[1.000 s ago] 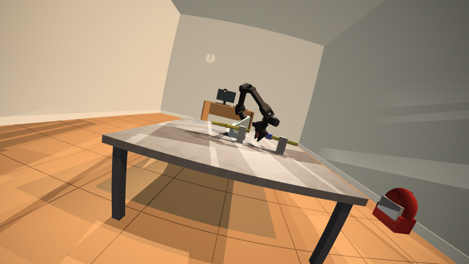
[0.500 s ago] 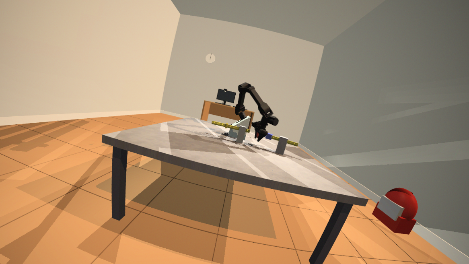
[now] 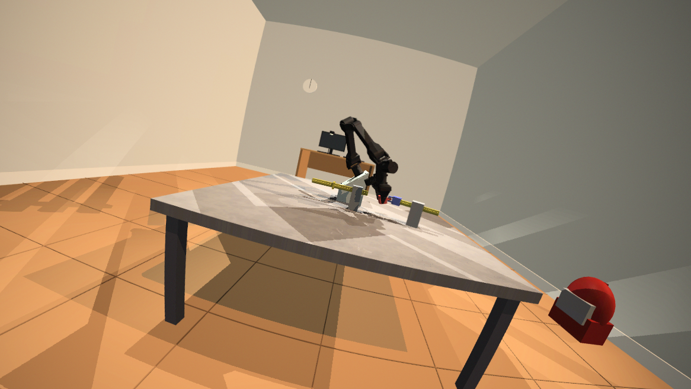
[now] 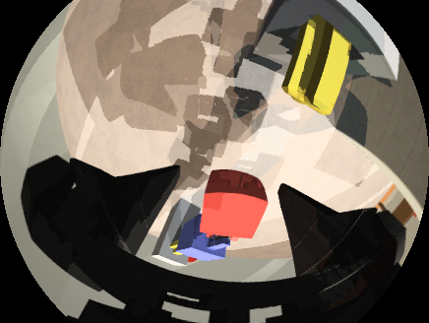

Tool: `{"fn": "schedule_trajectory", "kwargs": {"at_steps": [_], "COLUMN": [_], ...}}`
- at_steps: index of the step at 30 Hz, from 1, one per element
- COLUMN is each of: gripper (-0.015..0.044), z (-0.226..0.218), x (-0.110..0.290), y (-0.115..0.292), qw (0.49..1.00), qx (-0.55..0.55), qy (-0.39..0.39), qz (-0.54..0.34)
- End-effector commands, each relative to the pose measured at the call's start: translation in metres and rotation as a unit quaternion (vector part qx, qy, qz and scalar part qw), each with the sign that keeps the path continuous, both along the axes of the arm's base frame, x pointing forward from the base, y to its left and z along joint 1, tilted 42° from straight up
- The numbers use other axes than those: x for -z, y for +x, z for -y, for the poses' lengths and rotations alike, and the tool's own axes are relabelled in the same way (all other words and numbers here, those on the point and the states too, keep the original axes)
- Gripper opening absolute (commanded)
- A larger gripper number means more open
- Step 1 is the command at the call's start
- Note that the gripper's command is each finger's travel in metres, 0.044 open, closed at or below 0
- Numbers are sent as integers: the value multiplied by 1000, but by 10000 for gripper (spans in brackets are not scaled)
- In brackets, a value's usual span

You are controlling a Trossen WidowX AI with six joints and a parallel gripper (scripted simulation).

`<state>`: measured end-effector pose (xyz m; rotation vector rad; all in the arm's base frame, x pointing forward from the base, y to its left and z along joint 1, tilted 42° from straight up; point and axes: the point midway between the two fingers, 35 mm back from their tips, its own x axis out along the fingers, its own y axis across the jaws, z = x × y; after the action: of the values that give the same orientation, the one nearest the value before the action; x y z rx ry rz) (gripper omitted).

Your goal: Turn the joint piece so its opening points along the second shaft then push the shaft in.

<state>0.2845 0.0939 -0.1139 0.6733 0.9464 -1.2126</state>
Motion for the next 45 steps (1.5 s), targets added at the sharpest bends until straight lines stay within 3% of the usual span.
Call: {"fn": "schedule_trajectory", "kwargs": {"at_steps": [1,9,23,34,45], "gripper": [440,440,440,440,440], "z": [-1,-2,-41,-67,-92], "x": [-1,-2,-31,-59,-91], "y": [-2,-1,-3,-9,-19], "qw": [1000,1000,969,907,813], "qx": [-4,-12,-213,-357,-485], "qy": [17,9,-35,-80,-123], "qz": [-6,-9,-119,-210,-299]}}
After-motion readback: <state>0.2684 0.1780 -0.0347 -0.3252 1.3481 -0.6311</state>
